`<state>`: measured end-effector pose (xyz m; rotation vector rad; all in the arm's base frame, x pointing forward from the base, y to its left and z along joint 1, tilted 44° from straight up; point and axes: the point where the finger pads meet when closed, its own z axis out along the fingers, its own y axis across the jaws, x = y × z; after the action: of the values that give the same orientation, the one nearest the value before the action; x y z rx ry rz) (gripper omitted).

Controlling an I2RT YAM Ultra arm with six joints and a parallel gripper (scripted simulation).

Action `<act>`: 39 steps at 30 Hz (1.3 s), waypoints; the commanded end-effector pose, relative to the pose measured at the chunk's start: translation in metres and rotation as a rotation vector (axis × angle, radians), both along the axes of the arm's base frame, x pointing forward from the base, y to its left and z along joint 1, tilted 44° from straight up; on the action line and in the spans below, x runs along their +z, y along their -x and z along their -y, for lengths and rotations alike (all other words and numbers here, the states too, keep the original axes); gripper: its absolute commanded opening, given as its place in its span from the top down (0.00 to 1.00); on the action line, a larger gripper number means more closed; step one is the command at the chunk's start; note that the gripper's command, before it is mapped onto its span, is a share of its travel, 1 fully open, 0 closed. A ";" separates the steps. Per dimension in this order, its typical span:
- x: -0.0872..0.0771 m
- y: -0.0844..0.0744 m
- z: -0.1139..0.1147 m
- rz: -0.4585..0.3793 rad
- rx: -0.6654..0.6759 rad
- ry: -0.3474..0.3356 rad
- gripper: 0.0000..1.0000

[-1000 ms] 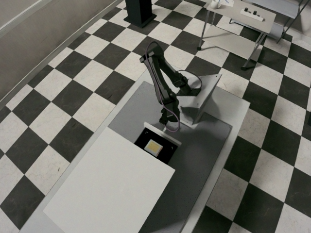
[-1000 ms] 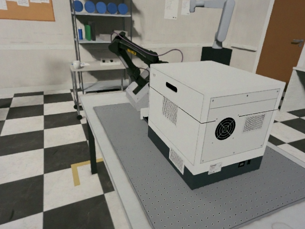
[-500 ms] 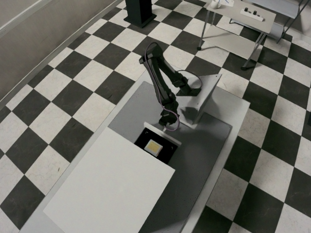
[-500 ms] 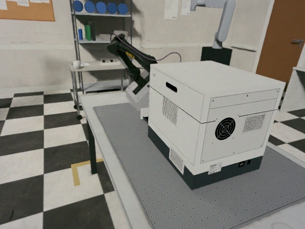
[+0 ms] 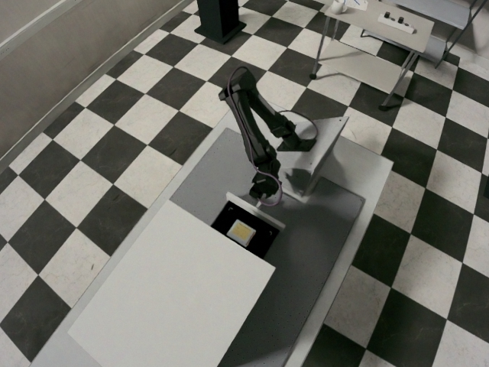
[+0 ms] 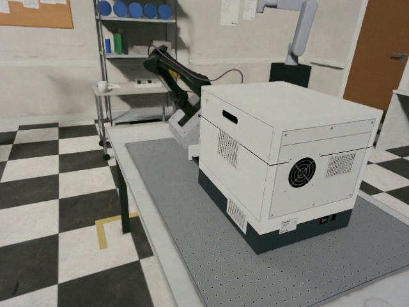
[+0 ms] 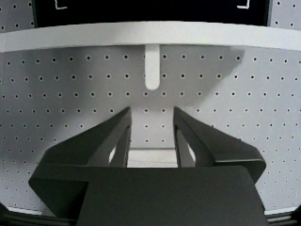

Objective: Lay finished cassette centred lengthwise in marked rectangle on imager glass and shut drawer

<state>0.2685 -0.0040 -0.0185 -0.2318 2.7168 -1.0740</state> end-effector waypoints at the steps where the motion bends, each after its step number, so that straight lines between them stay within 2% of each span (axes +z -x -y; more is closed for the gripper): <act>1: 0.007 -0.004 -0.006 0.032 0.031 -0.003 0.65; 38: 0.007 -0.004 -0.006 0.031 0.031 -0.002 0.65; 39: 0.004 -0.002 0.000 0.025 0.019 0.001 0.65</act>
<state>0.2687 -0.0040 -0.0186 -0.2336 2.7165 -1.0736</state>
